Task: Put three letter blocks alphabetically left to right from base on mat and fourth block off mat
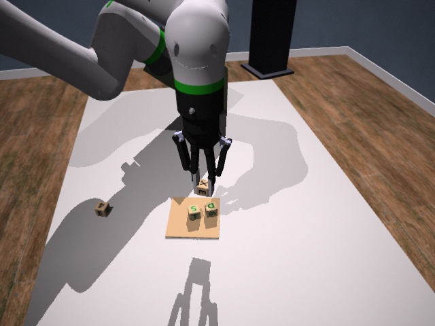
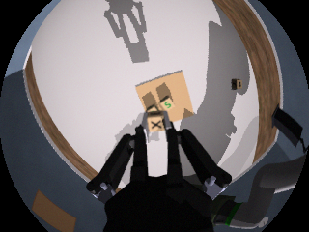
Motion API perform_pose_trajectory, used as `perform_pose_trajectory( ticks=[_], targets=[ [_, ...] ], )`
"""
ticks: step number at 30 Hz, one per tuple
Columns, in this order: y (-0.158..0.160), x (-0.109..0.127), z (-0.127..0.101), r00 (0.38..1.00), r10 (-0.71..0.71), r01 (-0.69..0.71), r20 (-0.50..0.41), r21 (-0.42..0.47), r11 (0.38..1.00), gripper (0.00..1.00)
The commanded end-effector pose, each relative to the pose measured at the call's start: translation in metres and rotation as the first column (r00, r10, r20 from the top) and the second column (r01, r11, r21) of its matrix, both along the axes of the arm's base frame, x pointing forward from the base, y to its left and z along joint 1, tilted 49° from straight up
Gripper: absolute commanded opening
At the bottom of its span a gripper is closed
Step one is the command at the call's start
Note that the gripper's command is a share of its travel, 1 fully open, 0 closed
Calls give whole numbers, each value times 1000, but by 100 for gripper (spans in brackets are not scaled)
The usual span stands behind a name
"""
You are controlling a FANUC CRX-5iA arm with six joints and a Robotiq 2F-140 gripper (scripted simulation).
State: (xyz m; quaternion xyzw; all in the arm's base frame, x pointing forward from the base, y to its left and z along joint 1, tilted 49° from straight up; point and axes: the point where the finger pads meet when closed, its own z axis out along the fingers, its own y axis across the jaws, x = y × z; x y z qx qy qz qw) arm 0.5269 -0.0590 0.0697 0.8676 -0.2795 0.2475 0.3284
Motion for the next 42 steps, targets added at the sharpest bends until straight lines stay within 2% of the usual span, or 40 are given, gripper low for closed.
perform_pose_trajectory(
  ticks=[1,3,4,8,13,18,20,26,30,34,42],
  targets=[
    [-7,-3,7,991,-88,85,102,34,996,16],
    [-7,-3,7,991,-88,85,102,34,996,16],
    [-12,-5,11,975,-151,142,165,64,988,16],
    [-18,-8,16,942,-233,213,242,108,971,16],
    [-28,-13,24,871,-351,305,344,182,935,16],
    [-37,-18,32,775,-463,382,430,265,885,16],
    [-37,-18,32,775,-463,382,430,265,885,16],
    [-50,-26,42,605,-602,459,520,390,798,16],
    [-55,-29,46,538,-645,478,542,435,764,16],
    [-56,-30,47,513,-660,483,549,450,751,16],
    [-56,-30,47,512,-660,483,549,451,750,16]
  ],
)
